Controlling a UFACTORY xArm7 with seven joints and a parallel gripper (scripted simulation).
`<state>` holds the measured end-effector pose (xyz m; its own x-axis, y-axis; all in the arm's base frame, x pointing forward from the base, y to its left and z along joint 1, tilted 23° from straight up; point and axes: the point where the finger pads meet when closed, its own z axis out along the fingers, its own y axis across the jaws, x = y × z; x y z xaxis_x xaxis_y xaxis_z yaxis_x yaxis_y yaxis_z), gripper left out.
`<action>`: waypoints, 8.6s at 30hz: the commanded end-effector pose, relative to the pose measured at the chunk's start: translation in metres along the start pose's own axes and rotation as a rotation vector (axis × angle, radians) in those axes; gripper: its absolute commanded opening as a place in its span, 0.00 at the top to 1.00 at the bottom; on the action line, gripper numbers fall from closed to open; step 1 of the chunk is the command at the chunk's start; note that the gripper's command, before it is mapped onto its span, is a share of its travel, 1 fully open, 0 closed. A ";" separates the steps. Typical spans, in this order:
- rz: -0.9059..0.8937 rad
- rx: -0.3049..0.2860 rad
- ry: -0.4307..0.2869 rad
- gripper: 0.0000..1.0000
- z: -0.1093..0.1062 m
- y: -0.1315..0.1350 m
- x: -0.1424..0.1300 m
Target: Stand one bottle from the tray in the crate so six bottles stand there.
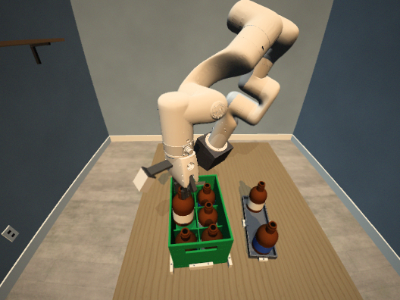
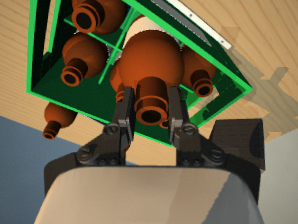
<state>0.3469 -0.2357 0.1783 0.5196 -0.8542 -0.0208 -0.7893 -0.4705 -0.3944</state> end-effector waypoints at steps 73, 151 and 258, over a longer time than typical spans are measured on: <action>0.000 0.001 0.005 1.00 0.037 0.000 0.002; 0.000 0.001 0.005 1.00 0.076 0.000 0.002; 0.000 0.001 0.005 0.35 0.094 0.000 0.002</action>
<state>0.3786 -0.2150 0.0903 0.5195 -0.8542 -0.0203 -0.7892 -0.4706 -0.3945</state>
